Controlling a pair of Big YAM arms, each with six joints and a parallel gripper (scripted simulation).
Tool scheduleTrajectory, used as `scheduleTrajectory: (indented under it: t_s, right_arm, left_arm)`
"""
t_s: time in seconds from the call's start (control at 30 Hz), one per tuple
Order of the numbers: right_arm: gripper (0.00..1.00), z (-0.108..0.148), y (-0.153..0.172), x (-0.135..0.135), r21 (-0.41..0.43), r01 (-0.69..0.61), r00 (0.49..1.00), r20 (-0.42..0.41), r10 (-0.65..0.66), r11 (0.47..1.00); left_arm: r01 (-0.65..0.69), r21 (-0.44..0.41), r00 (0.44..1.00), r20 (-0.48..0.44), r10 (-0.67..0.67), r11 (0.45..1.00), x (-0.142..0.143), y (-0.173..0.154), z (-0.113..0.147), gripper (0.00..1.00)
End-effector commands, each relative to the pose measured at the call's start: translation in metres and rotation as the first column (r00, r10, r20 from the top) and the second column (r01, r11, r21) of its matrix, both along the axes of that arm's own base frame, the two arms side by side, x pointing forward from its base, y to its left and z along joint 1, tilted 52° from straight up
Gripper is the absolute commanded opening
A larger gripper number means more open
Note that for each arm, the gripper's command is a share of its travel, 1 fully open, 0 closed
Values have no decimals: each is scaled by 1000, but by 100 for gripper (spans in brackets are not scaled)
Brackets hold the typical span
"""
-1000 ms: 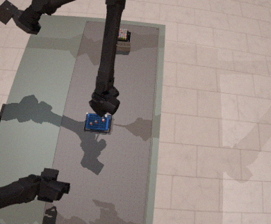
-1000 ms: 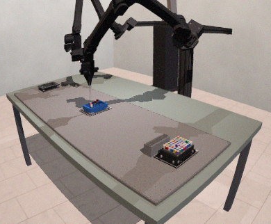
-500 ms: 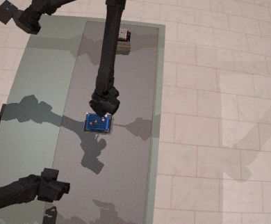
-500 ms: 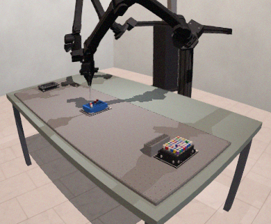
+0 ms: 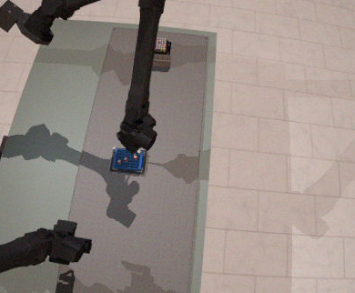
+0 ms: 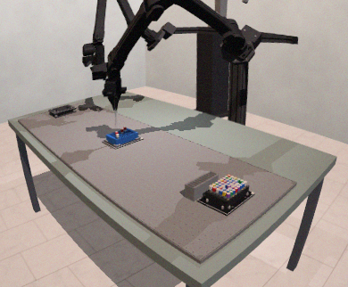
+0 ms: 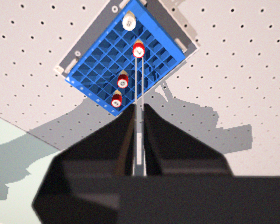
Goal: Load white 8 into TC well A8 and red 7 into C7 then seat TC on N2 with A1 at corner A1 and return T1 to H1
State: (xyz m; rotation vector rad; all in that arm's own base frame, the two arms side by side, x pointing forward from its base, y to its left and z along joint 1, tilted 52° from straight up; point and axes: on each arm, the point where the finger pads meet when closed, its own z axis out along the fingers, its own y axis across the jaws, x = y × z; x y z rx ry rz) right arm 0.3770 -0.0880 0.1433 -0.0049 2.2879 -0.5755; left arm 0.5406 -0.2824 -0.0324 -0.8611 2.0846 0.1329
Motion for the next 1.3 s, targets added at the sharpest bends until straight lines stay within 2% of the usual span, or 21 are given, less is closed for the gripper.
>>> scheduleTrajectory:
  t_s: [0.0, 1.27]
  right_arm:
    - [100, 4, 1, 2, -10, -11, 1000, -1, 11, 1000]
    - [100, 4, 1, 2, -10, -11, 1000, -1, 11, 1000]
  left_arm:
    - [-13, 8, 1000, -12, 13, 1000, 6, 11, -11, 7]
    - [-13, 0, 1000, -3, 13, 1000, 15, 10, -11, 7]
